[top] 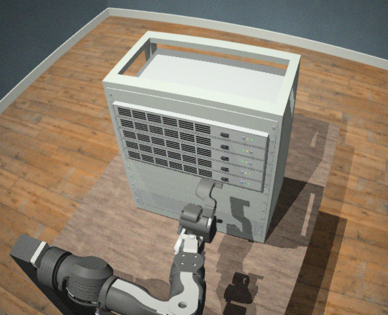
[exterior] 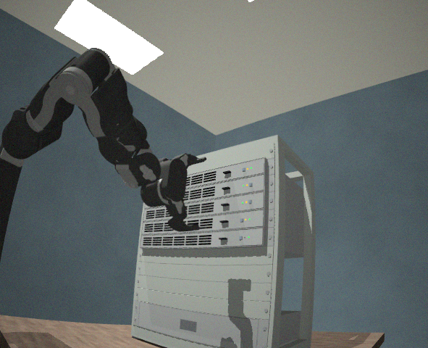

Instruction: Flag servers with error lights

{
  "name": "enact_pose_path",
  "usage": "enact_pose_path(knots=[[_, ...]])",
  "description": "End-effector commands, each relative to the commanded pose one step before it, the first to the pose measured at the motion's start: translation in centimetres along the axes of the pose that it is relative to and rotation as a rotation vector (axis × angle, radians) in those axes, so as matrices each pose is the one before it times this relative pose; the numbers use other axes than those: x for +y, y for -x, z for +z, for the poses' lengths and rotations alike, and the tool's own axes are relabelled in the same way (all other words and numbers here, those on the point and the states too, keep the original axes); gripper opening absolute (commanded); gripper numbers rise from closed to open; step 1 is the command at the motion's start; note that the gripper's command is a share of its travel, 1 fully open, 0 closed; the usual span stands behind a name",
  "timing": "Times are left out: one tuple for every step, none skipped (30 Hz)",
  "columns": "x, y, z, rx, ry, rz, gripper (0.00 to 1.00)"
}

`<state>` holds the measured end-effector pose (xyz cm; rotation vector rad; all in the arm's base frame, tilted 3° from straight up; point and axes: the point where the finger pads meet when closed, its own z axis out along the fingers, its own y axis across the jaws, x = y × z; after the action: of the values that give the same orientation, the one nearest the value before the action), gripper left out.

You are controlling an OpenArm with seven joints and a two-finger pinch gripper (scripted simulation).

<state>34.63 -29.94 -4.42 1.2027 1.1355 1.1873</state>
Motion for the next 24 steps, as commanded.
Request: enact_pose_path(knots=[[-0.209,0.0865,0.427,0.00931,-0.00156,-0.00176,1.00],[-0.268,0.2533,0.447,0.00007,-0.00003,-0.00009,1.00],[-0.283,0.2696,0.476,0.00007,0.00001,-0.00010,1.00],[-0.297,0.2825,0.499,0.00008,0.00000,-0.00011,1.00],[-0.309,0.2923,0.517,0.00008,-0.00002,-0.00012,1.00],[-0.315,0.3006,0.531,0.00008,0.00002,-0.00012,1.00],[-0.320,0.3047,0.539,0.00009,0.00001,-0.00012,1.00],[-0.321,0.3060,0.541,0.00009,0.00001,-0.00013,1.00],[-0.318,0.3049,0.539,0.00008,0.00005,-0.00013,1.00],[-0.313,0.2978,0.528,0.00008,0.00001,-0.00013,1.00],[-0.299,0.2880,0.509,0.00008,0.00007,-0.00012,1.00],[-0.285,0.2747,0.486,0.00007,0.00011,-0.00012,1.00],[-0.243,0.2597,0.460,0.00007,0.00171,-0.00011,1.00],[-0.248,0.2432,0.430,0.00006,0.00036,-0.00011,1.00],[-0.225,0.2257,0.399,0.00006,0.00065,-0.00010,1.00],[0.000,0.0000,0.000,0.00000,0.00000,0.00000,1.00],[0.000,0.0000,0.000,0.00000,0.00000,0.00000,1.00],[-0.130,0.2074,0.366,0.00005,0.00524,-0.00009,1.00],[-0.216,0.1885,0.331,0.00004,-0.00112,-0.00008,1.00],[-0.188,0.1691,0.297,0.00003,-0.00073,-0.00007,1.00],[-0.163,0.1493,0.263,0.00003,-0.00046,-0.00006,1.00],[-0.135,0.1297,0.229,0.00003,0.00003,-0.00005,1.00],[-0.111,0.1118,0.196,0.00001,0.00026,-0.00004,1.00],[-0.096,0.0959,0.164,-0.00017,0.00007,0.00055,1.00]])
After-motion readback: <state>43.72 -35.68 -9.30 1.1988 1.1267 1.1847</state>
